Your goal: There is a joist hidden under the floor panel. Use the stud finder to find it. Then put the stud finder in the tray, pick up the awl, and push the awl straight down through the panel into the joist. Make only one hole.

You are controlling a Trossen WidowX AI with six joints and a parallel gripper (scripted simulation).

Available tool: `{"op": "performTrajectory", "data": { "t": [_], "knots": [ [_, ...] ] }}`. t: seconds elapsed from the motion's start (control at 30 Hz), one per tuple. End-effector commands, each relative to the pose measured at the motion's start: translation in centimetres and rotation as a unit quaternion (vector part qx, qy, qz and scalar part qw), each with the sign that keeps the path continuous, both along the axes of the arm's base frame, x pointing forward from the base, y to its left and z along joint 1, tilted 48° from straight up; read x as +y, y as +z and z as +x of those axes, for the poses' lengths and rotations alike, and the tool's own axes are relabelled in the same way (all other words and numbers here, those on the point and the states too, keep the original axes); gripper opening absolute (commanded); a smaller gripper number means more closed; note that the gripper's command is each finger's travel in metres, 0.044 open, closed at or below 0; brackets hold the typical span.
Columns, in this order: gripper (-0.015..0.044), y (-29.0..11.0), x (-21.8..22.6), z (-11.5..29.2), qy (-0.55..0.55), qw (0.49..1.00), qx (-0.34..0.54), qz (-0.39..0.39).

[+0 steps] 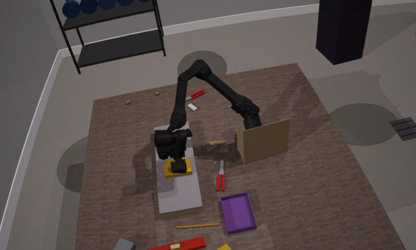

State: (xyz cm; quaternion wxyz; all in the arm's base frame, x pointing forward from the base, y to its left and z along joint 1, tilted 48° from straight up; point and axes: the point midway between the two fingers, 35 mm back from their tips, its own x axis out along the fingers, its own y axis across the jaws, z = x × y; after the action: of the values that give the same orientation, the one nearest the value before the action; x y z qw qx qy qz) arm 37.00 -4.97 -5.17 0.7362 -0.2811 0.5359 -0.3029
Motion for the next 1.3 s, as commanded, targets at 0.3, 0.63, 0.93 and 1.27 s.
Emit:
{"op": "performTrajectory", "data": {
  "t": [0.3,0.63,0.93,1.27],
  "knots": [
    [0.0000,1.3,-1.3,-0.3,0.000,1.000,0.001,-0.001],
    [0.0000,2.4,-2.2,-0.5,0.000,1.000,0.001,-0.001],
    [0.0000,3.3,-3.1,-0.7,0.000,1.000,0.001,-0.002],
    [0.0000,4.4,-4.0,-0.9,0.000,1.000,0.001,-0.002]
  ]
}}
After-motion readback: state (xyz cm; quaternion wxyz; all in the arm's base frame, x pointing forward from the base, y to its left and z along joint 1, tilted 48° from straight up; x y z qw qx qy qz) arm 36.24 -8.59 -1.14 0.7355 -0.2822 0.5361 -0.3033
